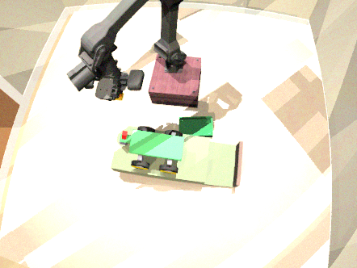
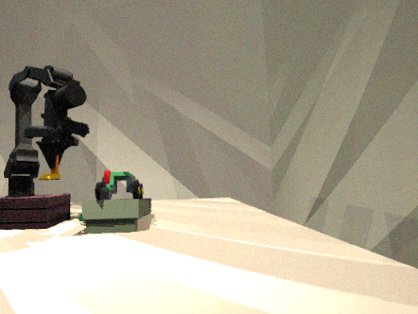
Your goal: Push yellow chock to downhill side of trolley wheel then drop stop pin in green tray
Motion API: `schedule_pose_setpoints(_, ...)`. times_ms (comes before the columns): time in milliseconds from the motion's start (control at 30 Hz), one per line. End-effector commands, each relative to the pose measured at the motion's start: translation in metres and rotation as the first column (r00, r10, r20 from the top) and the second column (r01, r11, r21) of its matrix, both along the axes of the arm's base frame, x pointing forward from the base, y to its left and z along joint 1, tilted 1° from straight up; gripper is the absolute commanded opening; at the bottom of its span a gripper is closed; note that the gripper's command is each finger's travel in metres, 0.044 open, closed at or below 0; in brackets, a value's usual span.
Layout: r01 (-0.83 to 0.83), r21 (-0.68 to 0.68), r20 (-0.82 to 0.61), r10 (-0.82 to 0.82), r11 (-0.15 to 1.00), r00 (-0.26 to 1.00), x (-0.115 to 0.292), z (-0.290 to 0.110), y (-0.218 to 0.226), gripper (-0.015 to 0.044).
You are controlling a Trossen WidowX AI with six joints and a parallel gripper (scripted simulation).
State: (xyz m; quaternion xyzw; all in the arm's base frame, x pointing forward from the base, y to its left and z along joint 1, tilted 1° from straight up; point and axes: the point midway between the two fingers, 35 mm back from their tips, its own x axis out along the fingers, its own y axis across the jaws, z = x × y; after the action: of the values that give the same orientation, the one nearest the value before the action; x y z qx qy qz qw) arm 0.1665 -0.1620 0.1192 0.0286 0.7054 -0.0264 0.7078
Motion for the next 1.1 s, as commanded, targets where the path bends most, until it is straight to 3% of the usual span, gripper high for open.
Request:
schedule_pose_setpoints(0, 0.000, 0.002, 0.001, 0.000, 1.000, 1.000, 0.003, 0.000, 0.012, 0.0000)
schedule_pose_setpoints(1067, 0.000, 0.013, 0.005, 0.000, 1.000, 1.000, 0.041, -0.009, 0.122, 0.0000)
